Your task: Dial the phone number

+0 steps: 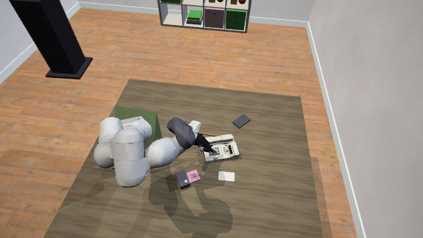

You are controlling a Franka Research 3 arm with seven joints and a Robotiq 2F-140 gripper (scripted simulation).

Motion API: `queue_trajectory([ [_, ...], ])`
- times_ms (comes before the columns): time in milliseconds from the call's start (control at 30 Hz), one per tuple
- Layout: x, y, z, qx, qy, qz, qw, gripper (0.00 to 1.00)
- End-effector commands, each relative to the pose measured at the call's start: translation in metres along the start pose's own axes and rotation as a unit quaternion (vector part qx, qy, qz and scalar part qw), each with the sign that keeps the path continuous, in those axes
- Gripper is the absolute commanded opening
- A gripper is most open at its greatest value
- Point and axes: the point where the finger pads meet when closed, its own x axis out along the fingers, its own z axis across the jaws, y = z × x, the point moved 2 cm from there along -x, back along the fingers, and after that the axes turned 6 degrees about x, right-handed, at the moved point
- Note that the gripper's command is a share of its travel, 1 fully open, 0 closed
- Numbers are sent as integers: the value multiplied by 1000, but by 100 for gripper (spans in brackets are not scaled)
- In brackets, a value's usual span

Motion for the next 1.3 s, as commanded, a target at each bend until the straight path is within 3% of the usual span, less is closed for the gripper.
queue_trajectory([
  [0, -1, 0, -1, -3, 2, -1, 1000, 0],
  [1267, 6, -5, -1, -3, 2, -1, 1000, 0],
])
